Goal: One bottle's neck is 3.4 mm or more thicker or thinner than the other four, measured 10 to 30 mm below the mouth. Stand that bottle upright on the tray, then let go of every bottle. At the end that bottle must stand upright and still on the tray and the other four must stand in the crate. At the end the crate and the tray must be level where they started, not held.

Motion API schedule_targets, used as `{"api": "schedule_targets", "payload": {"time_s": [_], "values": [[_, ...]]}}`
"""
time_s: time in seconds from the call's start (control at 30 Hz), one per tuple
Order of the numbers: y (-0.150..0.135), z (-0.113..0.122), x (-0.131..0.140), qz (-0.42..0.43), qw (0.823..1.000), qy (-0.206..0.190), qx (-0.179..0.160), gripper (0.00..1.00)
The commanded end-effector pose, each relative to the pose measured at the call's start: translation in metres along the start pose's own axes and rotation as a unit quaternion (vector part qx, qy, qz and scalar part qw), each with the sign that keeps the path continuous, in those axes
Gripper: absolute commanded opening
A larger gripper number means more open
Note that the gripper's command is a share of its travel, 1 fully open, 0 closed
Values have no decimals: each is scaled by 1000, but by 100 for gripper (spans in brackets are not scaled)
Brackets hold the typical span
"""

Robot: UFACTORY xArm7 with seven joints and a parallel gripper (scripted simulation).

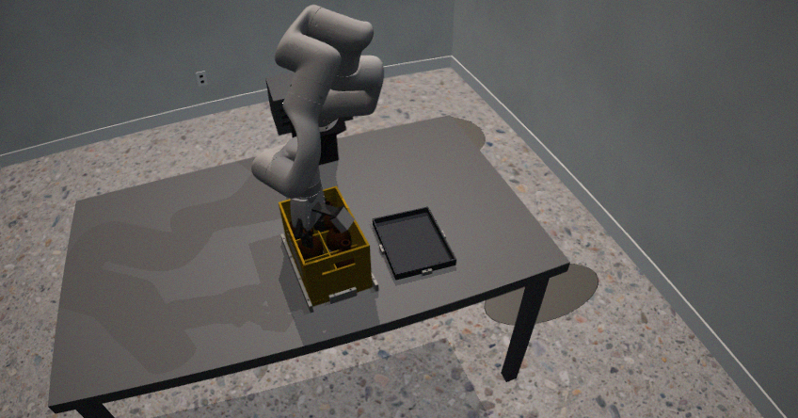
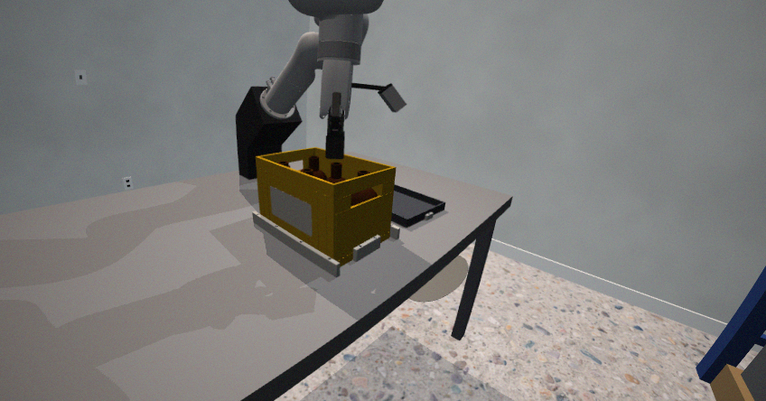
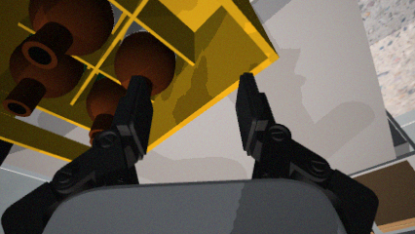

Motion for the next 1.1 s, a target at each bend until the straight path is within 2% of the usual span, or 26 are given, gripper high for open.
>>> {"api": "schedule_targets", "payload": {"time_s": [0.0, 0.33, 0.37, 1.07], "values": [[1, 10, 0, 0, 1000, 0, 1, 65], [1, 14, 0, 0, 1000, 0, 1, 65], [1, 14, 0, 0, 1000, 0, 1, 0], [1, 14, 0, 0, 1000, 0, 1, 0]]}}
Point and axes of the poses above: the point where the finger pads meet when closed, its own z axis back along the fingers, its own y axis across the jaws, x = y × z, the point moved 8 cm from there along z, back along the fingers, and after that the axes turned 7 degrees about -z, right-handed, at the moved point
